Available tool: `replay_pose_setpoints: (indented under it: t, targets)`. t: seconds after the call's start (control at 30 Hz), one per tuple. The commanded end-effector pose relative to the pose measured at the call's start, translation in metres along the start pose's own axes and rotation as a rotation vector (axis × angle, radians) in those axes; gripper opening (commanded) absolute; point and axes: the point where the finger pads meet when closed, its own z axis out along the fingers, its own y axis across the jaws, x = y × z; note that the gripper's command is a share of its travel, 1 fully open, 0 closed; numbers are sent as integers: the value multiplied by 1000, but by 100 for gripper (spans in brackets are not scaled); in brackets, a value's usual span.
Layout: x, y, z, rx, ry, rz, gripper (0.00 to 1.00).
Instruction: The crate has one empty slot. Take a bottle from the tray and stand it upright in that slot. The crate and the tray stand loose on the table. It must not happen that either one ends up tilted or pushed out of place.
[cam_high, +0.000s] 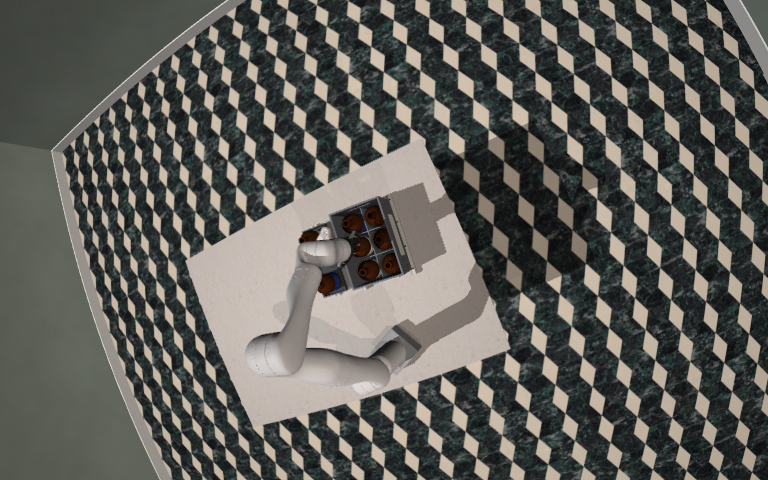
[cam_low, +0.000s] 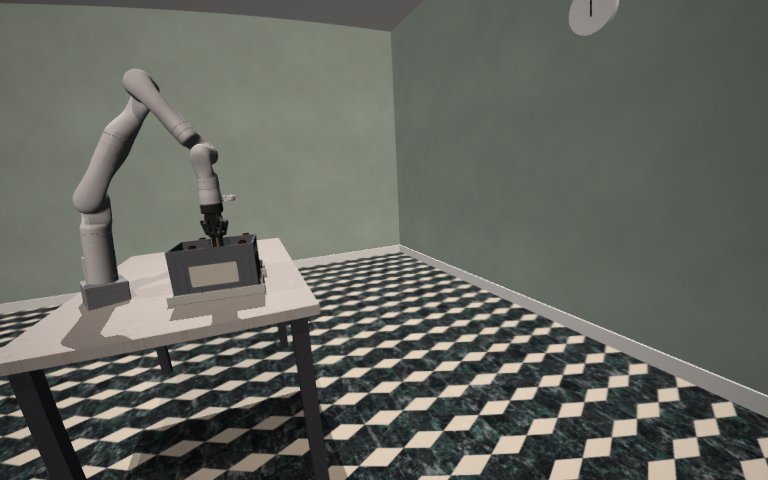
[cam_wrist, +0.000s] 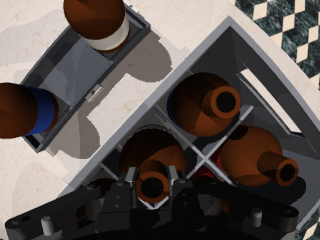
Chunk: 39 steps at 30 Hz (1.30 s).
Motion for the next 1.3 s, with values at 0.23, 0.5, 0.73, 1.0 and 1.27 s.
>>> replay_pose_setpoints:
  t: [0.23,0.5,0.73,1.0,1.27]
  targets:
    - [0,0,4,0,-1,1,0]
    - [0,0,6,0,-1,1,0]
    - [0,0,8,0,-1,1,0]
    - [0,0,8,0,-1,1,0]
    - [0,0,8,0,-1,1,0]
